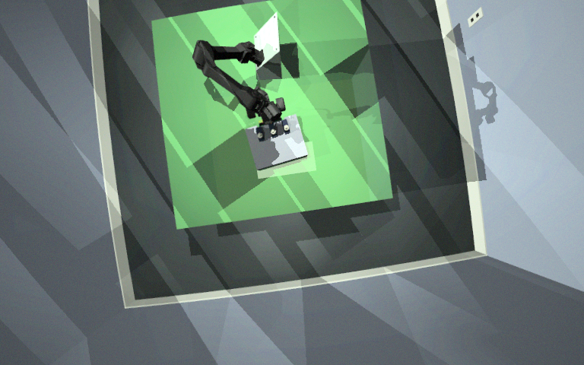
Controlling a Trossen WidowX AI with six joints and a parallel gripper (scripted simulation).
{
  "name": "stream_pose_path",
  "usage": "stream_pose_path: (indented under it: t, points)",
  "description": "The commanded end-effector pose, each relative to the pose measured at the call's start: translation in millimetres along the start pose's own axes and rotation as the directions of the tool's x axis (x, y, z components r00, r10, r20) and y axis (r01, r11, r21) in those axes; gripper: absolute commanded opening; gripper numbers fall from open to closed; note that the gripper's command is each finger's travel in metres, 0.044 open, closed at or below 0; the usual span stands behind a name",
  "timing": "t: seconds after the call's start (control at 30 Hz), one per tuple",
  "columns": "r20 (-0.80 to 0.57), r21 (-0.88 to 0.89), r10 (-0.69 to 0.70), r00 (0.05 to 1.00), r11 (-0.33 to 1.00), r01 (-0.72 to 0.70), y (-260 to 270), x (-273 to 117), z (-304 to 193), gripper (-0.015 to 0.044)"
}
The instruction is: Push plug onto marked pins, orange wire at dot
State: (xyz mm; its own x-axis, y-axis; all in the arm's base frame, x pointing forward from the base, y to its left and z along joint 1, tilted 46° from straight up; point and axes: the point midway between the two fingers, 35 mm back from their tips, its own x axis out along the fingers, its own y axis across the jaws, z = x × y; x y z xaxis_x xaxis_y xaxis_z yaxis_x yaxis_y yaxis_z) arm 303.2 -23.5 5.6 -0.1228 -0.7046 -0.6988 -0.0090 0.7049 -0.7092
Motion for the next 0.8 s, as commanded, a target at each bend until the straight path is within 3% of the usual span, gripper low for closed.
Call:
stream_pose_path:
  t: [0.0, 0.53, 0.77]
  points:
    - [0.001, -0.016, -0.003, 1.0, 1.0, 0.003, -11, 2, -13, 0.0]
    - [-0.002, -0.069, -0.008, 1.0, 0.998, 0.008, -39, 14, -62, 0.0]
    - [-0.001, -0.069, -0.008, 1.0, 0.998, 0.008, -39, 43, -62, 0.0]
